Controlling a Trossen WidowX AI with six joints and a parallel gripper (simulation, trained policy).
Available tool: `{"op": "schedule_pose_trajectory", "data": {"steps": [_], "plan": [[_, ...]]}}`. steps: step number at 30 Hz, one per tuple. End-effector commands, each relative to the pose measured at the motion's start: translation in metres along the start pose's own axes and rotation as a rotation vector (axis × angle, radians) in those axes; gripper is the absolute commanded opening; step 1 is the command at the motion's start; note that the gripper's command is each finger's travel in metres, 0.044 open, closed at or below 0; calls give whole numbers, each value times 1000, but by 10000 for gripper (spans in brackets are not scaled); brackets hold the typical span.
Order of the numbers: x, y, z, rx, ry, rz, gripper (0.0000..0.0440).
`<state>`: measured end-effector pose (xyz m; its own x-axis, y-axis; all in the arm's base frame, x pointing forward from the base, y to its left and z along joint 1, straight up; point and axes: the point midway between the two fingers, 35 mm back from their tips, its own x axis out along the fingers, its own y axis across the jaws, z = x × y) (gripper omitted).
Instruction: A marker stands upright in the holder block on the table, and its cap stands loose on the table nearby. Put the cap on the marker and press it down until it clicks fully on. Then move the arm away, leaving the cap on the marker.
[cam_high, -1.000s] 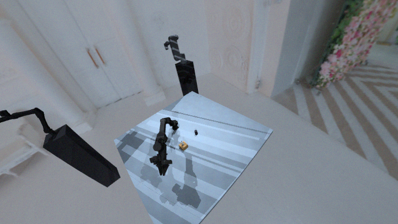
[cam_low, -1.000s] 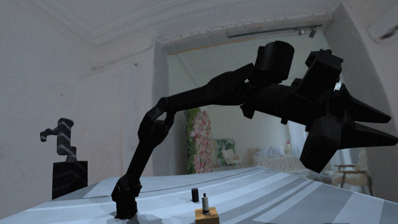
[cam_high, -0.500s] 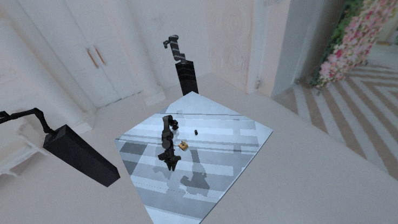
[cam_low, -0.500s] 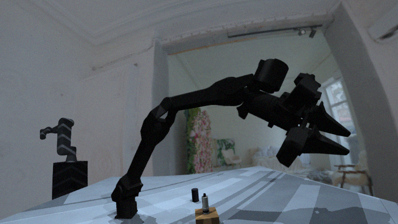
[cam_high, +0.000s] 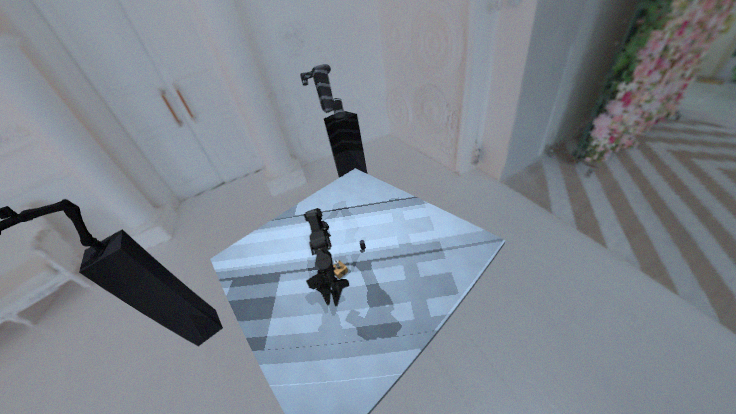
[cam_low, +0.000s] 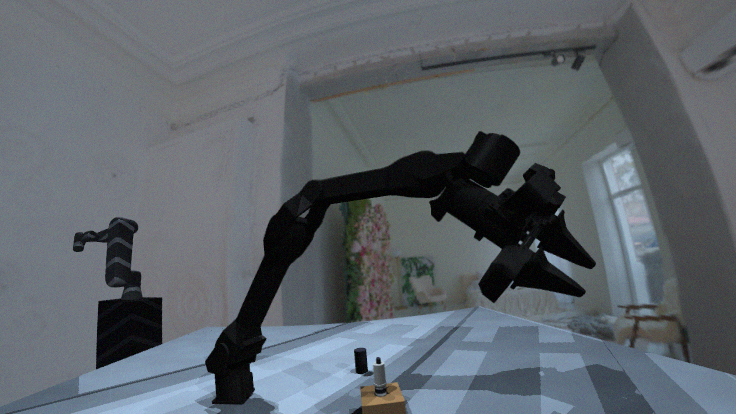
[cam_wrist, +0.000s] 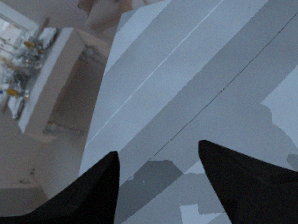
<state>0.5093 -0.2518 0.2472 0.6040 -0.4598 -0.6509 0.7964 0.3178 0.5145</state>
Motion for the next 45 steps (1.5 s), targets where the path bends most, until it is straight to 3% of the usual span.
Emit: {"op": "schedule_pose_trajectory", "data": {"steps": [1, 45], "plan": [[-5, 0, -18, -9, 35, -25, 247], [-96, -7, -180, -160, 370, -221, 299]]}}
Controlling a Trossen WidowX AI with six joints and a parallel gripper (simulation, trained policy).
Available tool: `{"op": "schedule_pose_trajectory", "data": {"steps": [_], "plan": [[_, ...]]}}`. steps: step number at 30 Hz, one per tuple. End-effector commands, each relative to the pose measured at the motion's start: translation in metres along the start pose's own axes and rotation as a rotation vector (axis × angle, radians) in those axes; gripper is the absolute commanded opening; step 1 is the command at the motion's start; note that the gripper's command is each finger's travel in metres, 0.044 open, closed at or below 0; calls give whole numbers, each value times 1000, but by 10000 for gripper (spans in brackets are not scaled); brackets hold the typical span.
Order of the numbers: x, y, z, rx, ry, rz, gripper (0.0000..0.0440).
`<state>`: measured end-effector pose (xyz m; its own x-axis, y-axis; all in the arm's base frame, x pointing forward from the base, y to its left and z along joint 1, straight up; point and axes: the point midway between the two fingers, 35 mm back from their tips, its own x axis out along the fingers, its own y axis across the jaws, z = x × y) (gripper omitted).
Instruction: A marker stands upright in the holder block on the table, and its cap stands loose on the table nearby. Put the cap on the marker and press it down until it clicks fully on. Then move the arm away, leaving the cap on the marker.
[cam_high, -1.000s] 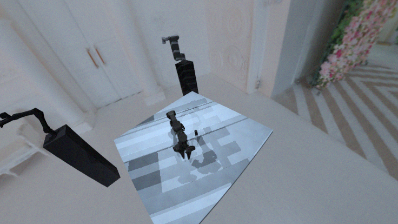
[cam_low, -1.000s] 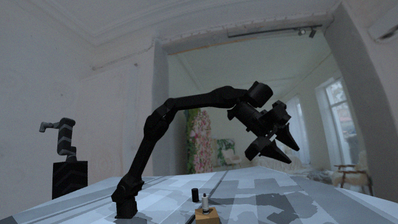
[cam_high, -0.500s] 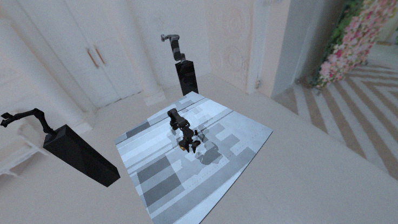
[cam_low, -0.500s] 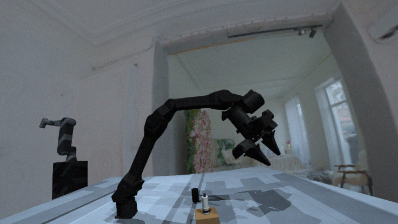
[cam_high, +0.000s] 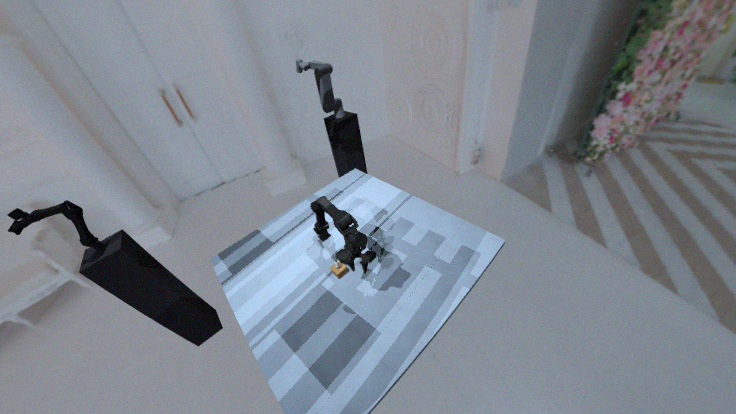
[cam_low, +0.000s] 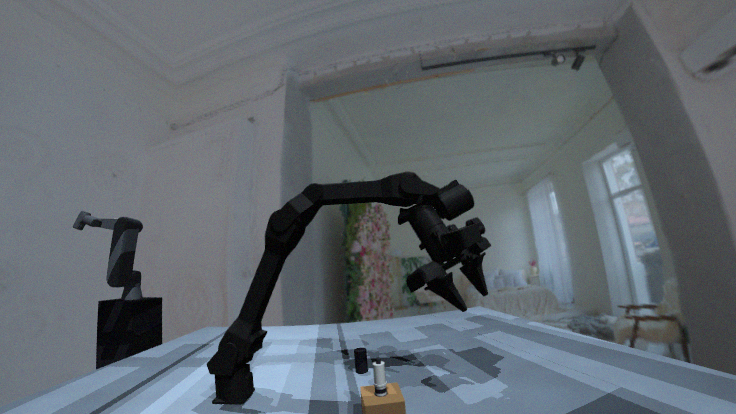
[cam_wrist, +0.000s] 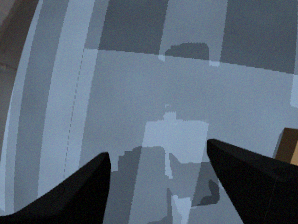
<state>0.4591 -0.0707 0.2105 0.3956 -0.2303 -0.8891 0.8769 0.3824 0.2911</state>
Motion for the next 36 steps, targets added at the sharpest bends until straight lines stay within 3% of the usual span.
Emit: {"op": "schedule_pose_trajectory", "data": {"steps": [1, 36], "plan": [[-2, -6, -17, -9, 37, -30, 300], [-28, -53, -131, -82, 287, -244, 317]]}}
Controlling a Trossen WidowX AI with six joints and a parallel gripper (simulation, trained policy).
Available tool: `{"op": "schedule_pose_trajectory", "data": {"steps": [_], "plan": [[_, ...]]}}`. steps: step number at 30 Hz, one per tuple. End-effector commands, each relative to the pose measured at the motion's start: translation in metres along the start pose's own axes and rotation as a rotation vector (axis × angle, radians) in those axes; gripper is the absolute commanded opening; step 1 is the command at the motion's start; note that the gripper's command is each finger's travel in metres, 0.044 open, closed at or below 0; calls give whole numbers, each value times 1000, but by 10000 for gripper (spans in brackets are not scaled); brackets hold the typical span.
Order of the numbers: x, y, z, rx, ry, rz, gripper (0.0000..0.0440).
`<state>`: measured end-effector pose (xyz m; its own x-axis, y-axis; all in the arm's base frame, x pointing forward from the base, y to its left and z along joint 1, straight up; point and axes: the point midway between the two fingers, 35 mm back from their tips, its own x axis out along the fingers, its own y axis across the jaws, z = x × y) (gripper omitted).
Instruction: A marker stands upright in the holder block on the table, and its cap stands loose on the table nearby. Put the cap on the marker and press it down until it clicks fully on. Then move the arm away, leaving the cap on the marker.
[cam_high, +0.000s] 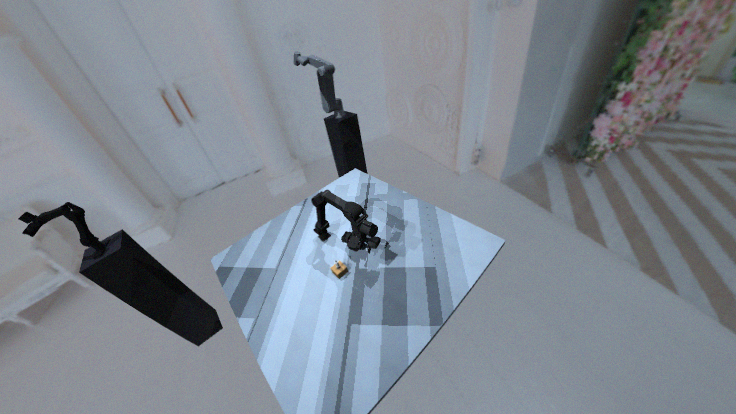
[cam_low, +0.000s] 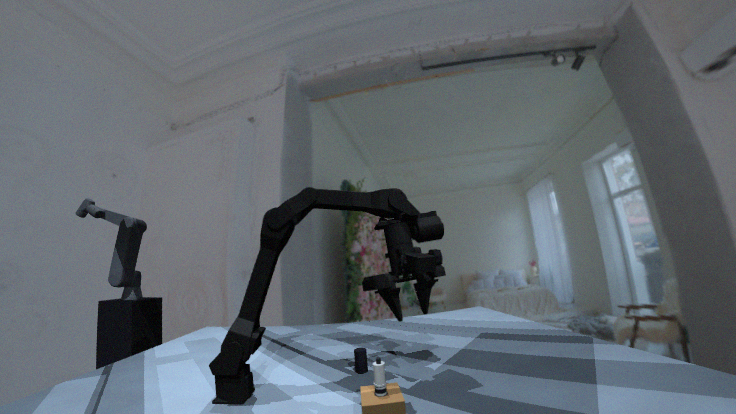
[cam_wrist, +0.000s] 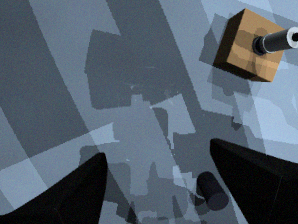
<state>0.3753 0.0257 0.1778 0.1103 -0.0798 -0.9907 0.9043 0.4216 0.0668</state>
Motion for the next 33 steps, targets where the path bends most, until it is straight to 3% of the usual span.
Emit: {"op": "schedule_pose_trajectory", "data": {"steps": [1, 33], "plan": [[3, -7, -13, -2, 32, -33, 317], [28, -48, -89, -60, 182, -230, 309]]}}
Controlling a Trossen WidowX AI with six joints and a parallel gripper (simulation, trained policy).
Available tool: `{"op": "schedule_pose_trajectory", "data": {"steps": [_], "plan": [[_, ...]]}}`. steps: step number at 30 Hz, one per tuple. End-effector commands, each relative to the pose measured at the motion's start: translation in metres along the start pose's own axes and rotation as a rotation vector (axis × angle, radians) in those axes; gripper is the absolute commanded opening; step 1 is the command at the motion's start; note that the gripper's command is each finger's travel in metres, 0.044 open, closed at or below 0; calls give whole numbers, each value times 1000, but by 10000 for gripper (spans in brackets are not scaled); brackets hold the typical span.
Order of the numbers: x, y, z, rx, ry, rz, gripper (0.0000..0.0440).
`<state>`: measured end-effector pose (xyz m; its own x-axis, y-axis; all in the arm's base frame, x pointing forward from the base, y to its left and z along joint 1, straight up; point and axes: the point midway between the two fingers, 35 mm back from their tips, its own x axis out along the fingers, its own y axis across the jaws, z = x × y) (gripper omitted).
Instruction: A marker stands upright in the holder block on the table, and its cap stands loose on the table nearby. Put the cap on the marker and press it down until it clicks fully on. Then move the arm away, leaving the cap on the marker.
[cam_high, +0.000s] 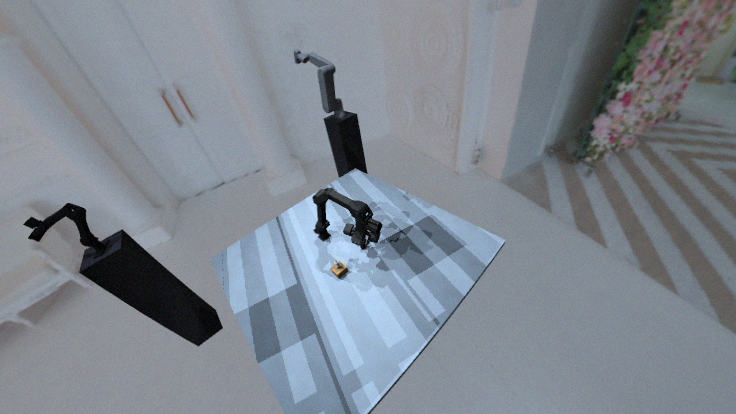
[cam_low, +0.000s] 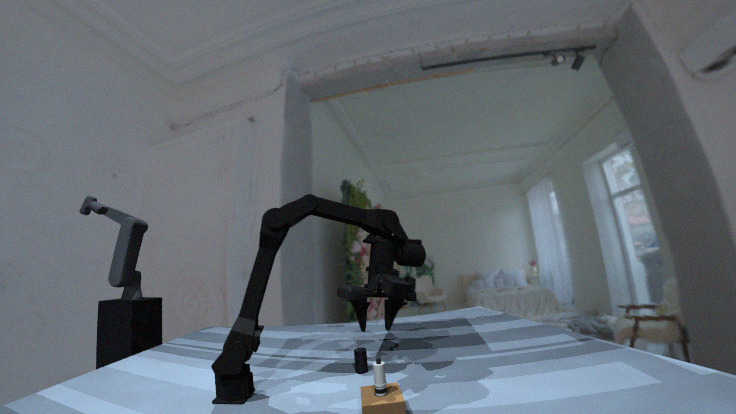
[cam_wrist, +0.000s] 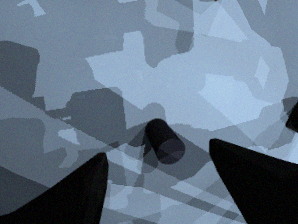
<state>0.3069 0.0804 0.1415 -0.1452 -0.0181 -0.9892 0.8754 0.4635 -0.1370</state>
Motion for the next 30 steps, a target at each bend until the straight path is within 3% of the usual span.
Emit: {"op": "schedule_pose_trajectory", "data": {"steps": [1, 30], "plan": [[8, -6, -8, -3, 16, -33, 309], [60, -18, -34, -87, 35, -114, 275]]}}
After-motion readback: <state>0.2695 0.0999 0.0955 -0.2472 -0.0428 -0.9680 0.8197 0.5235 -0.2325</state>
